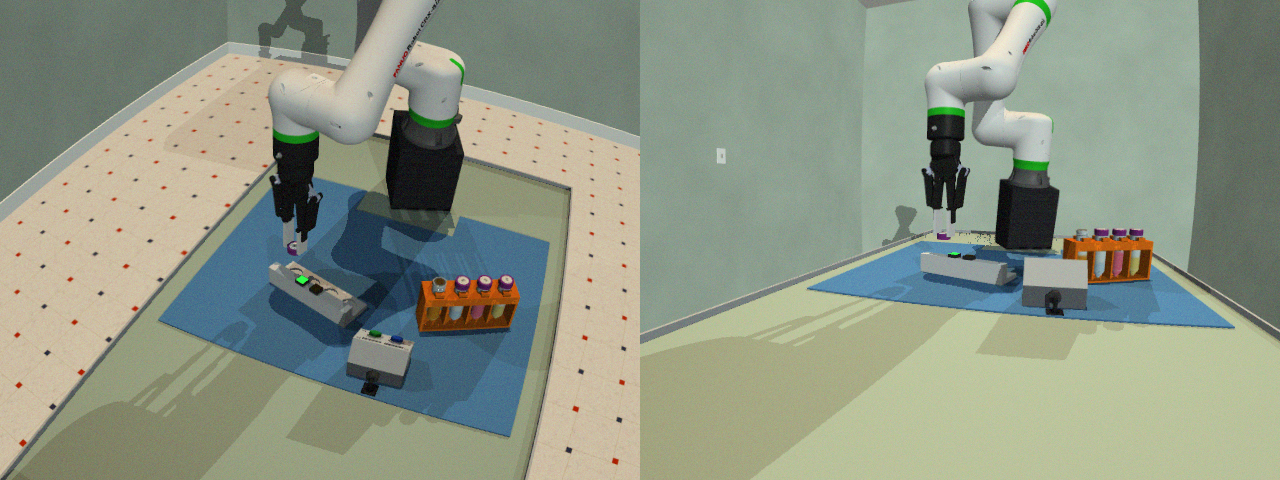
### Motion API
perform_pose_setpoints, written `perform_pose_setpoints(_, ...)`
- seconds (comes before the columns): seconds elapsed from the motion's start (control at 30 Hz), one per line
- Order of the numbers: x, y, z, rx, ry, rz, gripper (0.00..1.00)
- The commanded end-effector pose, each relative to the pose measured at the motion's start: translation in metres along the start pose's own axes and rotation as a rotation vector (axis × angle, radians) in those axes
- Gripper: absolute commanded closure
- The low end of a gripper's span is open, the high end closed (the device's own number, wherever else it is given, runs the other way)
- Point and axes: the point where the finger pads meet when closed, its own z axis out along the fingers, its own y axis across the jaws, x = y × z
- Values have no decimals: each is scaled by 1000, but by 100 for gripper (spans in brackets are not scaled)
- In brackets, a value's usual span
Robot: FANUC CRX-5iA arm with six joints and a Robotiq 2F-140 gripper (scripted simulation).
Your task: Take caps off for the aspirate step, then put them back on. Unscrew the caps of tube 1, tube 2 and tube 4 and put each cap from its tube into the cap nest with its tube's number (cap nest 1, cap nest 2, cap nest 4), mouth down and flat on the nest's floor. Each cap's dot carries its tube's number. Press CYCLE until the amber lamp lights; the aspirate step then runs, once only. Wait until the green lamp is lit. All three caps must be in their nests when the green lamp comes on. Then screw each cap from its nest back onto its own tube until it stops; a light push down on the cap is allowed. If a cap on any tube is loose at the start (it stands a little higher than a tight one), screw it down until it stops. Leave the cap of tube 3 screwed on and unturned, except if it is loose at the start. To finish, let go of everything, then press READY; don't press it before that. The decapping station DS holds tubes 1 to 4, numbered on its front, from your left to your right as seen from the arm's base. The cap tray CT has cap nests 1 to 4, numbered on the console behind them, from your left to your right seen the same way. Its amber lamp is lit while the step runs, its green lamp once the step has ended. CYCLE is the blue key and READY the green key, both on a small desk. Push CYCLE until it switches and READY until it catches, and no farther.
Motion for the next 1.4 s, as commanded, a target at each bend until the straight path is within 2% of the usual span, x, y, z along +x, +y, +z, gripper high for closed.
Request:
perform_pose_setpoints(0.0,0,0,-19,0,0,0,100)
perform_pose_setpoints(0.33,0,0,-68,0,0,0,100)
perform_pose_setpoints(0.43,0,0,-68,0,0,0,100)
perform_pose_setpoints(0.53,-6,-24,-68,0,0,250,100)
perform_pose_setpoints(0.6,-6,-24,-68,0,0,250,100)
perform_pose_setpoints(0.73,-13,-48,-68,0,0,444,100)
perform_pose_setpoints(0.9,-20,-72,-68,0,0,444,100)
perform_pose_setpoints(0.97,-20,-72,-68,0,0,444,100)
perform_pose_setpoints(1.37,-41,-153,-68,0,0,444,100)
